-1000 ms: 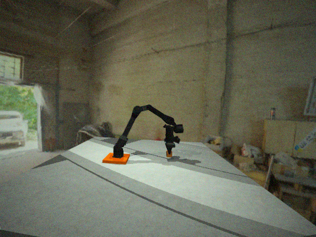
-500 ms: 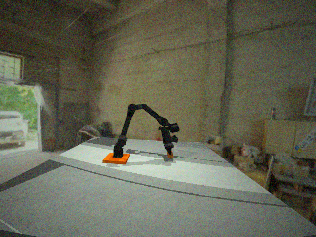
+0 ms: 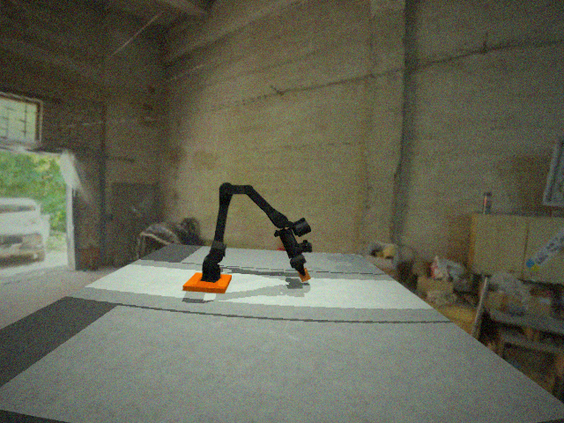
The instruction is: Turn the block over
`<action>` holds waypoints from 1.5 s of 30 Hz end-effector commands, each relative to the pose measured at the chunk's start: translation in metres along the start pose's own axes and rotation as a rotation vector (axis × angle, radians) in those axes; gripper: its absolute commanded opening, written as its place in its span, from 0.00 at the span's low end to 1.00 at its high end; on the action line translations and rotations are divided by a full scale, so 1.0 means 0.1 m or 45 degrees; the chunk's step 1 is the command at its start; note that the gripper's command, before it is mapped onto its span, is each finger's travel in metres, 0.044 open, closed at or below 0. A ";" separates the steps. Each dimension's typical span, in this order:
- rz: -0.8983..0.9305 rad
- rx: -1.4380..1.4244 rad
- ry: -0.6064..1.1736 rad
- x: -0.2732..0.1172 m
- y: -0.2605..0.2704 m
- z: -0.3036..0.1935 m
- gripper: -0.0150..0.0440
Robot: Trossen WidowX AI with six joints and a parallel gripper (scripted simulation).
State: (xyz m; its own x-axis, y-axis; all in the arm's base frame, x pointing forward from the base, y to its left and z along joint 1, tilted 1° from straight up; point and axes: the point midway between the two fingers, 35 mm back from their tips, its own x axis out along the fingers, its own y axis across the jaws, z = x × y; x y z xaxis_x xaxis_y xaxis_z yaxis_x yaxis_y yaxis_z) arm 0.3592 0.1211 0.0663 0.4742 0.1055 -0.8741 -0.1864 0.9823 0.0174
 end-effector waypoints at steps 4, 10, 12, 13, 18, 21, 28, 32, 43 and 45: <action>-0.002 0.008 -0.057 -0.04 0.00 0.02 0.25; -0.002 0.003 -0.151 0.08 0.01 0.02 0.25; -0.003 0.001 -0.192 0.13 0.01 0.02 0.25; -0.003 0.000 -0.213 0.15 0.01 0.02 0.25; -0.003 -0.002 -0.317 0.23 0.02 0.01 0.25; -0.004 -0.003 -0.379 0.26 0.02 0.00 0.25; -0.004 -0.001 -0.522 0.30 0.02 -0.05 0.25; -0.004 0.002 -0.604 0.28 0.01 -0.09 0.25; -0.004 0.008 -0.727 0.23 0.00 -0.15 0.25; -0.004 0.008 -0.749 0.21 0.00 -0.14 0.25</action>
State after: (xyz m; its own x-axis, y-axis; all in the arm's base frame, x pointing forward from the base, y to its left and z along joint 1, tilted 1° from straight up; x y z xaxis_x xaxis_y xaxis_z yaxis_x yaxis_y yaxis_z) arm 0.3581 0.1216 0.0395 0.8611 0.1713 -0.4787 -0.1816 0.9831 0.0251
